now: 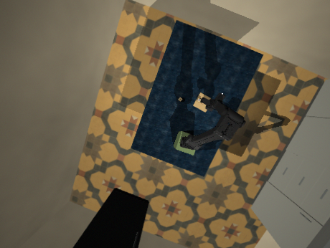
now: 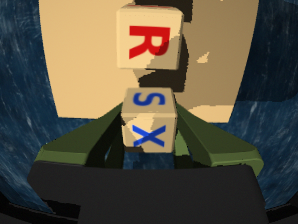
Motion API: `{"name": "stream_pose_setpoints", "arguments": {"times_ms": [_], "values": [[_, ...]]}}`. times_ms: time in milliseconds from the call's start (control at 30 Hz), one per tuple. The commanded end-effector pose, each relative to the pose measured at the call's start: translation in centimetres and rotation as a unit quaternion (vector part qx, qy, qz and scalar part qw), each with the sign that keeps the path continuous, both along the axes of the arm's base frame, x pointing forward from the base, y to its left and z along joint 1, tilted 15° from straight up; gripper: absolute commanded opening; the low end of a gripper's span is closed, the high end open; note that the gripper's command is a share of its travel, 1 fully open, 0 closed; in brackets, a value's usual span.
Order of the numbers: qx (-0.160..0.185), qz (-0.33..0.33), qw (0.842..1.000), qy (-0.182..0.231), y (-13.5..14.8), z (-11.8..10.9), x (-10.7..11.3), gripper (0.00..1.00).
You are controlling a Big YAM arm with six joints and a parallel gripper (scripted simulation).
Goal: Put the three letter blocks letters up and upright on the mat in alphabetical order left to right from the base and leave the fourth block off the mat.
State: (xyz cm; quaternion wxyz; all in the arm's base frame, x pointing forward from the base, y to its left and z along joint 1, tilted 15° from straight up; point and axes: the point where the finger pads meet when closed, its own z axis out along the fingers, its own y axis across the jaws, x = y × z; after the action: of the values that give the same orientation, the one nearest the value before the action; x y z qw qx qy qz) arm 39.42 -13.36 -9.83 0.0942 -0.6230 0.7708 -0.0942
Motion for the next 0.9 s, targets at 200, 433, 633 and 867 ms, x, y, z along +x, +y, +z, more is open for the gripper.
{"name": "stream_pose_setpoints", "arguments": {"times_ms": [200,433,633,867], "values": [[0.002,0.002,1.000,0.003,0.54,-0.62,0.38,0.25],[0.002,0.002,1.000,0.003,0.54,-0.62,0.38,0.25],[0.002,0.002,1.000,0.003,0.54,-0.62,0.38,0.25],[0.002,0.002,1.000,0.003,0.54,-0.62,0.39,0.25]]}}
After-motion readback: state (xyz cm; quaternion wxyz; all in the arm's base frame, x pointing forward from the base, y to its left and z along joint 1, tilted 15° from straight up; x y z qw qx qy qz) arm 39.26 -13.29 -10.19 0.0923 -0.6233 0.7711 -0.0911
